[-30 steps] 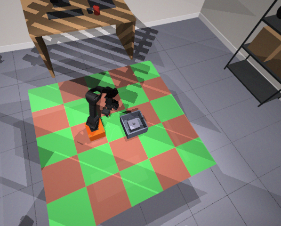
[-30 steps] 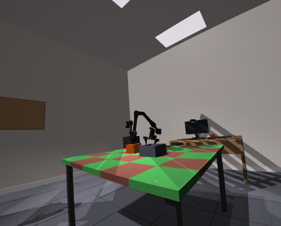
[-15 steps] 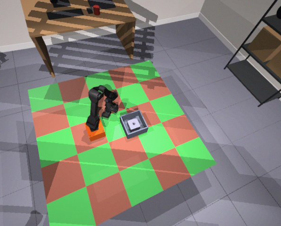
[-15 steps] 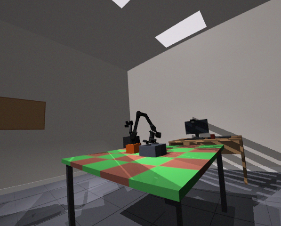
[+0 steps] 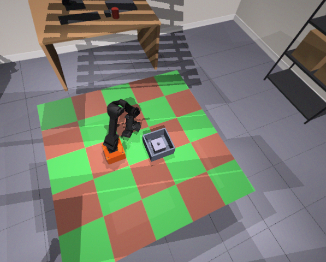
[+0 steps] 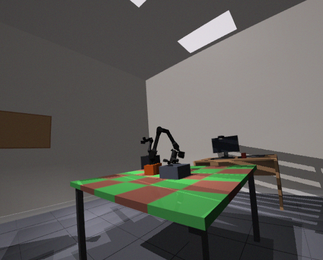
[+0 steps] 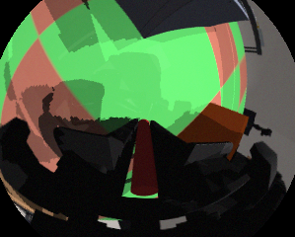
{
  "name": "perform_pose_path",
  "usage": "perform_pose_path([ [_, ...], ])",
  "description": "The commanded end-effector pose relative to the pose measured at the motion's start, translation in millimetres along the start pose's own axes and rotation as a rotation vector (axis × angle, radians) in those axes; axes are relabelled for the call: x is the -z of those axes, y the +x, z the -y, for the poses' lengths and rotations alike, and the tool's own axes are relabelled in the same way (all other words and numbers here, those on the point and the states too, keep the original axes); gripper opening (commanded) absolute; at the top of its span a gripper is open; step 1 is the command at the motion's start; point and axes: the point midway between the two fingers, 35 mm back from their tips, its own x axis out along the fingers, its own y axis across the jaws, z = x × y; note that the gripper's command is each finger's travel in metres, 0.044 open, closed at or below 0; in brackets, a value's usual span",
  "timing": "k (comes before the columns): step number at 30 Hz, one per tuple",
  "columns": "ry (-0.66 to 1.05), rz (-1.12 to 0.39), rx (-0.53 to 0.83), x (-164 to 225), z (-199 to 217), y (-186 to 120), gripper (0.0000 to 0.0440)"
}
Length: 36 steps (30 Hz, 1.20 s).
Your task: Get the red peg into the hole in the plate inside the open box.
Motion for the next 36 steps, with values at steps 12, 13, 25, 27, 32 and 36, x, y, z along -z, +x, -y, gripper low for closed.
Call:
perform_pose_path([
  [12, 0.005, 0.080, -0.022, -34.6, 5.9, -56.7, 0.0000],
  [13, 0.008, 0.084, -0.023, -37.3, 6.7, -60.6, 0.0000],
  [25, 0.103, 0.126, -0.050, -78.3, 16.0, -103.0, 0.0000],
  [27, 0.127, 0.129, -0.054, -86.4, 18.3, -106.7, 0.0000],
  [32, 0.192, 0.135, -0.068, -109.3, 23.6, -111.9, 0.0000],
  [36, 0.239, 0.136, -0.080, -128.6, 27.9, -113.3, 0.0000],
])
